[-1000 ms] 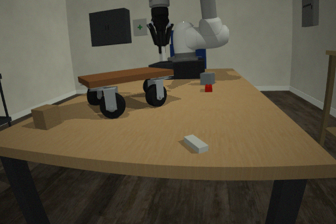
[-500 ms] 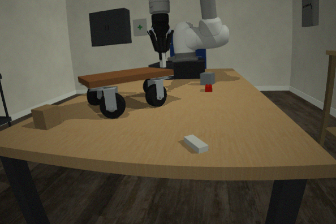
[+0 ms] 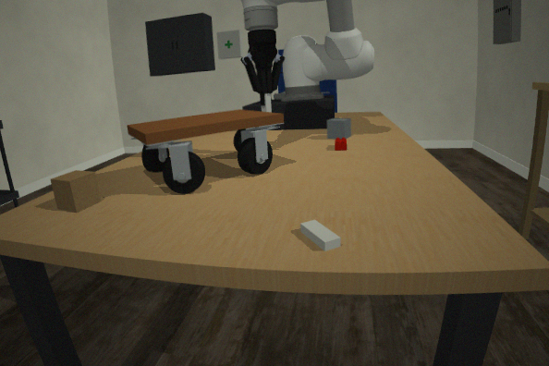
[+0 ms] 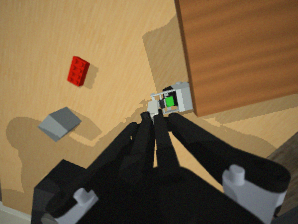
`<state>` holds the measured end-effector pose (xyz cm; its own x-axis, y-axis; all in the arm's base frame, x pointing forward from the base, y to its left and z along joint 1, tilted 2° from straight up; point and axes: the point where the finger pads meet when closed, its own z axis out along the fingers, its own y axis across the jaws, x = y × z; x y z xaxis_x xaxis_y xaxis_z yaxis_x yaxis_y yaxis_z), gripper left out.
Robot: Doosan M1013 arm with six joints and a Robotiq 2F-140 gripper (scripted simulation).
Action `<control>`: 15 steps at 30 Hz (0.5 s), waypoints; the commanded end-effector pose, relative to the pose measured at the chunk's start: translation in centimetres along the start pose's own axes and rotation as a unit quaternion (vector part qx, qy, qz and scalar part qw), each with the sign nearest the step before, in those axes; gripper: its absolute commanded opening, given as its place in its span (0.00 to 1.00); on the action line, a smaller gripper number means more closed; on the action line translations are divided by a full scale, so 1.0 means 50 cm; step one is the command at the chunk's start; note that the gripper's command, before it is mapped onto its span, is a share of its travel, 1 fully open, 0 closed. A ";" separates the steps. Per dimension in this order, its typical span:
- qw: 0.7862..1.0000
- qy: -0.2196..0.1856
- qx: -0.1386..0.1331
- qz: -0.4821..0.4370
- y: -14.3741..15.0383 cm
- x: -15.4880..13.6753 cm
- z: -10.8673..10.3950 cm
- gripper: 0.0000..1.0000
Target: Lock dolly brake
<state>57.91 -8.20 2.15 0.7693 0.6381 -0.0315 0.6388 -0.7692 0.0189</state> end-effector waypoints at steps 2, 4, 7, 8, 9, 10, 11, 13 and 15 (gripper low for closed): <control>1.000 0.000 0.000 0.000 0.000 0.000 0.006 0.00; 1.000 0.000 0.000 0.000 0.000 0.000 0.007 0.00; 1.000 0.000 0.000 0.000 0.000 0.000 0.008 0.00; 1.000 0.000 0.000 0.000 0.000 0.000 0.008 0.00; 1.000 0.000 0.000 0.000 0.000 0.000 0.008 0.00; 1.000 0.000 0.000 0.000 0.000 0.000 0.008 0.00; 1.000 0.000 0.000 0.000 0.000 0.000 0.008 0.00; 1.000 0.000 0.000 0.000 0.000 0.000 0.008 0.00; 1.000 0.000 0.000 0.000 0.000 0.000 0.008 0.00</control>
<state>57.91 -8.22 1.76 0.7693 0.6381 -0.0315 0.6388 -0.7692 0.0189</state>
